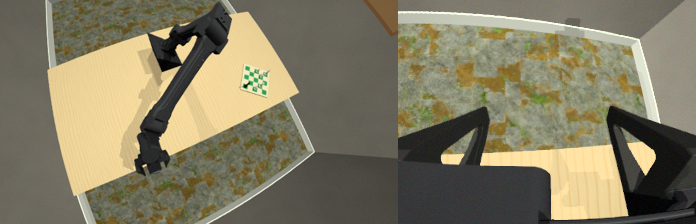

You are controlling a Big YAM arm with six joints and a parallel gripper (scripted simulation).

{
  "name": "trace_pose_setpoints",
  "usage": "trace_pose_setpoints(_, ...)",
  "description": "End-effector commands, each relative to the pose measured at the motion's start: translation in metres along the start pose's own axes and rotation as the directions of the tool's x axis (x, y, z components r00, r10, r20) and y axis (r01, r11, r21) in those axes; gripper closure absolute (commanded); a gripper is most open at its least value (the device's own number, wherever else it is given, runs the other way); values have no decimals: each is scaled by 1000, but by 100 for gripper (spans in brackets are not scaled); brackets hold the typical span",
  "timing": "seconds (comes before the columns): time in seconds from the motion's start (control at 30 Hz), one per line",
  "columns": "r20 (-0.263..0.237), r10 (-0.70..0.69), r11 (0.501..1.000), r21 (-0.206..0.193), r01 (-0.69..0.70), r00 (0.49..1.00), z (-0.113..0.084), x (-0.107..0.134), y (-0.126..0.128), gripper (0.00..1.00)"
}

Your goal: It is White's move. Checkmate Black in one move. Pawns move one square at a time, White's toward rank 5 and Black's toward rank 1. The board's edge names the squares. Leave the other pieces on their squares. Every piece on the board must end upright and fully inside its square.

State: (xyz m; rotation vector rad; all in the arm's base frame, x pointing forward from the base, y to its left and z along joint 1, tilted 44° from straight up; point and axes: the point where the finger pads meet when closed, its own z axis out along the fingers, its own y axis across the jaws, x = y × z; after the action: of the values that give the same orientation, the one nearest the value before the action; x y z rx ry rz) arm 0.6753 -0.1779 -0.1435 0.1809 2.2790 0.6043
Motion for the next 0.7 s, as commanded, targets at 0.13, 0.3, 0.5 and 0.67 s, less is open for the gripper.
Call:
trace_pose_setpoints(0.13,-34,-255,965,-74,252,966,20,-70,87,0)
trace_pose_setpoints(0.3,-66,-432,894,-166,417,899,20,-91,165,0)
trace_pose_setpoints(0.5,-69,-601,780,-269,565,796,10,-102,244,0)
trace_pose_setpoints(0.67,-58,-678,708,-322,629,733,1,-114,309,0)
